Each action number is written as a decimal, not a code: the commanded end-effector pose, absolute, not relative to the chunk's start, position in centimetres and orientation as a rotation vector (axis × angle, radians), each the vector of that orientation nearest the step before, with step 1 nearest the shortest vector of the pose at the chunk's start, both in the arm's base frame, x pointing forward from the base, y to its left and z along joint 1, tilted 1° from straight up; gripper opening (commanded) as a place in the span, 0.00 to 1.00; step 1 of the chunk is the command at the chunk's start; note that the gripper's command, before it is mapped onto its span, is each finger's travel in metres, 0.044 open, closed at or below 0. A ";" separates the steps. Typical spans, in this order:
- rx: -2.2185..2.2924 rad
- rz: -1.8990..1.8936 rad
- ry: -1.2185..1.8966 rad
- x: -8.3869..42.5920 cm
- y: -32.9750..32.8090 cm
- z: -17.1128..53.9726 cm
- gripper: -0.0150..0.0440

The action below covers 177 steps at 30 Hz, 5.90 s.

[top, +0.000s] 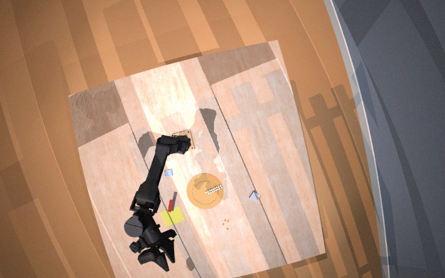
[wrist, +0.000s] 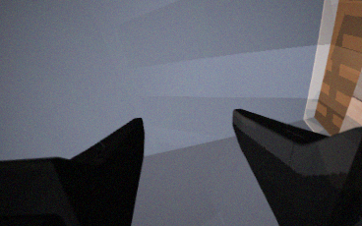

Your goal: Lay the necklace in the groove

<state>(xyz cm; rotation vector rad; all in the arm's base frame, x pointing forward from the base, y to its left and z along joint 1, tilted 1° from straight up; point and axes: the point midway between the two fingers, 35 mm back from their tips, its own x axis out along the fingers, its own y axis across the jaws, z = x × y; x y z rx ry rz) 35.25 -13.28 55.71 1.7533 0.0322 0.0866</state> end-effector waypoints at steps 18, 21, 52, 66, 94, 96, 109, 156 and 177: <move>1.874 -0.220 0.309 41.7 -11.4 42.1 0.68; 1.869 -0.259 0.359 42.2 -10.7 40.1 0.68; 1.685 -0.800 0.864 40.8 -2.6 18.7 0.68; 1.435 -1.037 1.091 35.6 0.9 10.4 0.68; 1.223 -1.167 1.221 31.1 2.4 4.8 0.68; 1.221 -1.168 1.222 31.1 2.4 4.5 0.68; 1.214 -1.172 1.226 31.0 2.4 2.4 0.68; 1.218 -1.172 1.227 31.0 2.5 2.3 0.25; 1.218 -1.172 1.227 31.0 2.5 2.3 0.25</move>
